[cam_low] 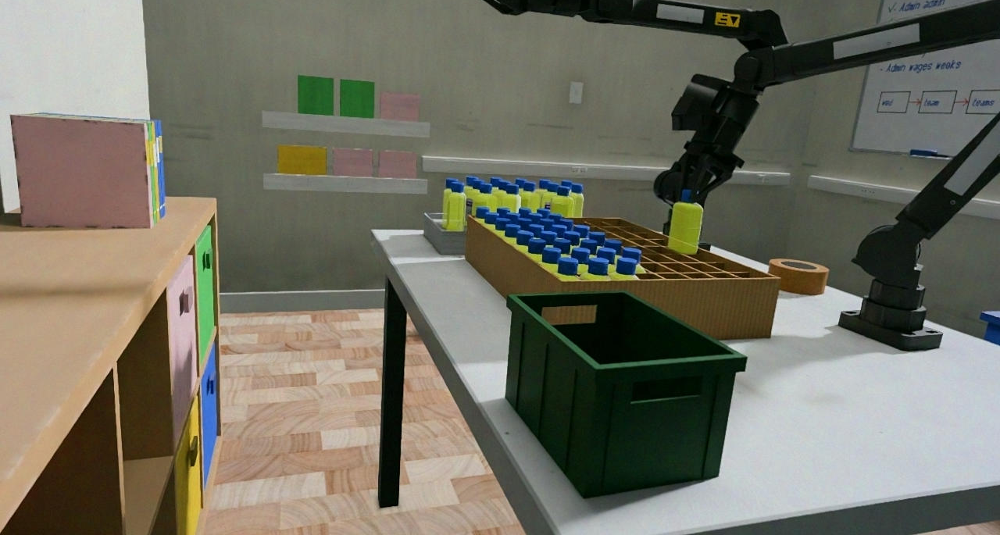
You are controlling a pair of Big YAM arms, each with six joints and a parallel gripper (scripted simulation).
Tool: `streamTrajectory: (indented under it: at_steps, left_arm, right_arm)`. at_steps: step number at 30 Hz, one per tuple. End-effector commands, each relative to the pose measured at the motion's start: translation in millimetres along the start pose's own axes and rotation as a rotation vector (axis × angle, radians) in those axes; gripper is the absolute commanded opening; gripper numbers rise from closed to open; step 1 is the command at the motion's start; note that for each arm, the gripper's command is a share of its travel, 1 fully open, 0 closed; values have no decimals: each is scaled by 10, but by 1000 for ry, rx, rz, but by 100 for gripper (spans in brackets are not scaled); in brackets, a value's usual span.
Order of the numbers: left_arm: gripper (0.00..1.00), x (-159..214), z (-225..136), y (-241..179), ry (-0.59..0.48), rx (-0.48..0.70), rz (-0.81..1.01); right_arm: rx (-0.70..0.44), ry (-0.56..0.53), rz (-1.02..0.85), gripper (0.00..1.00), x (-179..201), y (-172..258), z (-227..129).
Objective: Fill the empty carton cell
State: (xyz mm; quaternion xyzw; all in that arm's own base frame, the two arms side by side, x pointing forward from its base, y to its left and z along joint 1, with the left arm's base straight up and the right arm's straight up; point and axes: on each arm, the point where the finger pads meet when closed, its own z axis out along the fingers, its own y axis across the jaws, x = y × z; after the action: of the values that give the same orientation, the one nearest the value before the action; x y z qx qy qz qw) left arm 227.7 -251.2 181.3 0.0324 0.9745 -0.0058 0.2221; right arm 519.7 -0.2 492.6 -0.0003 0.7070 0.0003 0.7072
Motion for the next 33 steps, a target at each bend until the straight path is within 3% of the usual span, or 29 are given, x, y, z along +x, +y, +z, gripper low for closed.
streamTrajectory:
  at_steps: [1,33]
  left_arm:
    - [29,-383,-425,-160,-71,77,-43]
    - [29,-430,-515,-144,-71,77,-49]
  right_arm:
    - [14,-25,14,42,-89,-64,-75]
    - [14,-25,14,42,-89,-64,-75]
